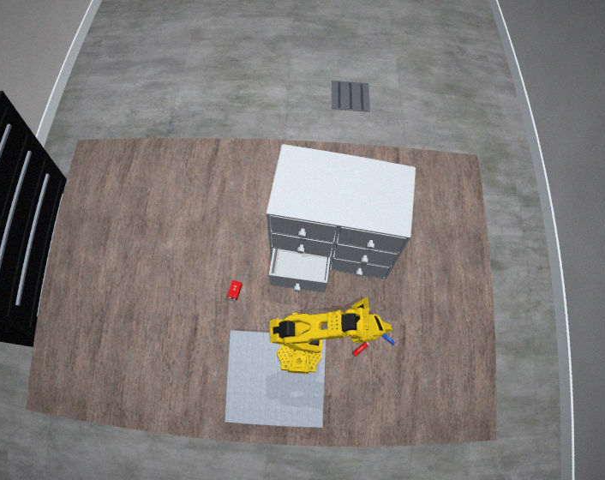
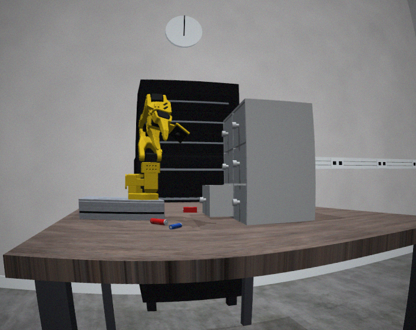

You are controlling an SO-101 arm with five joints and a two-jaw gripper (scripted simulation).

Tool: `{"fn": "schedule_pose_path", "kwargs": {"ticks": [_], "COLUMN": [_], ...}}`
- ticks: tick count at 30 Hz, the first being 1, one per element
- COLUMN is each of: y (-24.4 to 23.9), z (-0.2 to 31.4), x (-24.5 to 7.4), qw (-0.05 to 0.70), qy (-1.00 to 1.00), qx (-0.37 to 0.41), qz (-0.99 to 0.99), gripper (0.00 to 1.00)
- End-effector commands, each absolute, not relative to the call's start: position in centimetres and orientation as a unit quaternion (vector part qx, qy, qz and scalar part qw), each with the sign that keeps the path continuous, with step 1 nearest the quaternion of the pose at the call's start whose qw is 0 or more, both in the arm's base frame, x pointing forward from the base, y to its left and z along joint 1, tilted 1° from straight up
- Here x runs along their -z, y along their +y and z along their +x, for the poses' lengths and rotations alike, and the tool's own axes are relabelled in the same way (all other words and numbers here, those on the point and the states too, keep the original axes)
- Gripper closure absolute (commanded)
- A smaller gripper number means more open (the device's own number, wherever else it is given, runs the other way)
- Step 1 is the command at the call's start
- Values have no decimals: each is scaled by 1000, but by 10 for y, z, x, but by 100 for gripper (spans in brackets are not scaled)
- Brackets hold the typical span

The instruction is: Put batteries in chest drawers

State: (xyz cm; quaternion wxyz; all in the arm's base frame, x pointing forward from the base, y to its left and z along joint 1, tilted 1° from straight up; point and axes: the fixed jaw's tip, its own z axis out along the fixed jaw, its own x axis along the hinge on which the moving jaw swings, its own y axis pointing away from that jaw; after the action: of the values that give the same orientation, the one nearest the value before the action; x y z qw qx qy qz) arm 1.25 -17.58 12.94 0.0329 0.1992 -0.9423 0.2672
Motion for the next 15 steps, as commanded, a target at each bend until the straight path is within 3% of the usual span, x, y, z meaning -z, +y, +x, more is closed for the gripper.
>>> {"fn": "schedule_pose_path", "kwargs": {"ticks": [1,15], "y": [-178,-182], "z": [10,8], "x": [-120,-98], "qw": [45,70], "qy": [-936,-885], "qx": [-244,-184], "qz": [251,422], "gripper": [79,79]}}
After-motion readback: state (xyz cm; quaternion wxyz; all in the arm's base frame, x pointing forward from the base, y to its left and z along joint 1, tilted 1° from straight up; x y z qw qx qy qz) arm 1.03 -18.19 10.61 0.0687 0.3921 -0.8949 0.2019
